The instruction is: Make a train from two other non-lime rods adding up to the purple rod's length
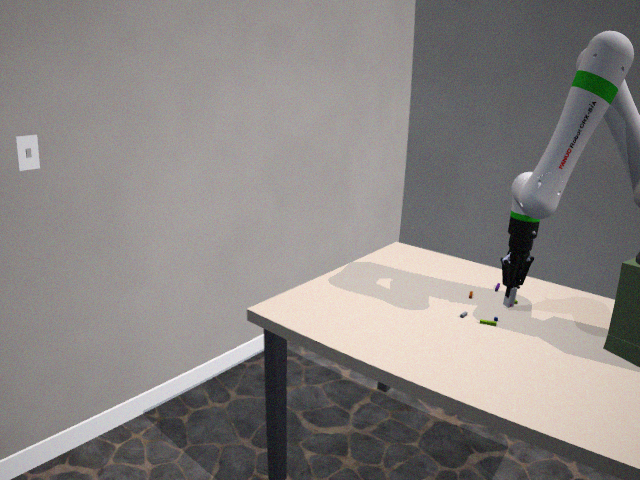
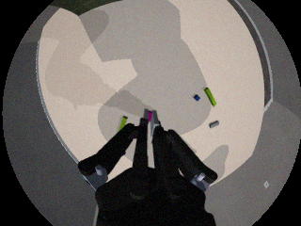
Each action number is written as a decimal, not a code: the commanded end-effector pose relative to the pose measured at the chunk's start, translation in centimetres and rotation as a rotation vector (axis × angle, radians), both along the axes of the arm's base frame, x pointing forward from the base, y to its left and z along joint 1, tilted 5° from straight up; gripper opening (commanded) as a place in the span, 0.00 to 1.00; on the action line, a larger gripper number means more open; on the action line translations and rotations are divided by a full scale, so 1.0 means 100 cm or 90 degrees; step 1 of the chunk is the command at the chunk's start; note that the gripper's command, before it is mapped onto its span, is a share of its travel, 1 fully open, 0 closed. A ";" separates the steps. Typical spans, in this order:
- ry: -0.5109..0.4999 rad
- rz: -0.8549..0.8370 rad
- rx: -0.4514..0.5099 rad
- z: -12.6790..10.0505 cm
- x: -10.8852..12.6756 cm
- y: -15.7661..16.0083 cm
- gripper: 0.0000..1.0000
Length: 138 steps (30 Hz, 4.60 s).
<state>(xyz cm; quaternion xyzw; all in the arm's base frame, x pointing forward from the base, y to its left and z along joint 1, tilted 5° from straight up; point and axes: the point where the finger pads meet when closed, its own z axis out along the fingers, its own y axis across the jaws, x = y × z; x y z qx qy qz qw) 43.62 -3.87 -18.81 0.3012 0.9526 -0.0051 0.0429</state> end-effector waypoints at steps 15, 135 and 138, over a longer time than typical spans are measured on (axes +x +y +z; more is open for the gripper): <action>0.000 0.000 0.000 -0.008 0.001 0.000 0.03; -0.006 -0.168 0.013 0.080 0.046 0.002 1.00; -0.009 -0.241 0.019 0.078 0.069 0.000 1.00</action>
